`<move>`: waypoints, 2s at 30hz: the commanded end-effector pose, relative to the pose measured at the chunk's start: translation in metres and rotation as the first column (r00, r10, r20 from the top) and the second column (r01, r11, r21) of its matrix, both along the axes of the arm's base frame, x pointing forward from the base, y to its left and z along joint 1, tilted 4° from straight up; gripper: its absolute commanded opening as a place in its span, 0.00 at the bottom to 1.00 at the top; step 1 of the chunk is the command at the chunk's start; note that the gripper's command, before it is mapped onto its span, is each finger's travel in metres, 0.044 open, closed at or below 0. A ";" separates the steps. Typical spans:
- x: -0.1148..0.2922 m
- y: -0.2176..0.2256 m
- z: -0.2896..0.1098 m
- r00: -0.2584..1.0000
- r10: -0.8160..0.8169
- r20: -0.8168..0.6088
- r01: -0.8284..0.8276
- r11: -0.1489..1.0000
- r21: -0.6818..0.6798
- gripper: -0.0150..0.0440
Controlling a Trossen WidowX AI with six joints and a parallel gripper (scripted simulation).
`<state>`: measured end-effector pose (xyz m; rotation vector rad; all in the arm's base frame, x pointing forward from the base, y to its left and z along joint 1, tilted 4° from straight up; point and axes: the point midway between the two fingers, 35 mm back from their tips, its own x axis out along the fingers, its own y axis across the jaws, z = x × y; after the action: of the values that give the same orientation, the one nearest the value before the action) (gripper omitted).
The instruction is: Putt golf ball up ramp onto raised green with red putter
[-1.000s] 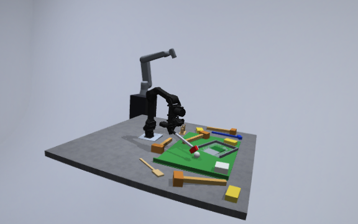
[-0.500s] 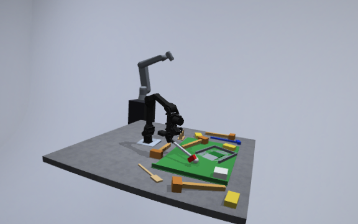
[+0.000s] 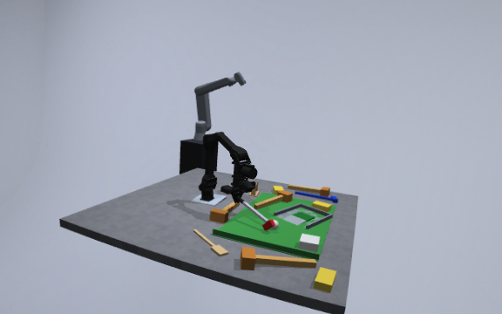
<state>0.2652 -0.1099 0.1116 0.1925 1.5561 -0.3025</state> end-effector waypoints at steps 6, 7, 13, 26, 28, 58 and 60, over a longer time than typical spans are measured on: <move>-0.001 -0.005 0.001 1.000 0.001 0.002 -0.001 1.000 -0.001 0.25; -0.002 -0.007 0.000 1.000 0.001 0.002 -0.001 1.000 -0.002 0.25; -0.008 -0.029 0.000 1.000 0.004 0.005 -0.003 1.000 -0.008 0.25; 0.022 0.041 -0.006 1.000 0.001 0.005 -0.001 1.000 0.001 0.25; 0.029 0.068 -0.007 1.000 0.002 0.006 -0.002 1.000 0.002 0.25; 0.034 0.105 0.042 1.000 0.006 0.001 -0.006 1.000 0.005 0.25; 0.034 0.105 0.042 1.000 0.006 0.001 -0.006 1.000 0.005 0.25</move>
<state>0.2981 -0.0046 0.1529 0.1912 1.5611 -0.2941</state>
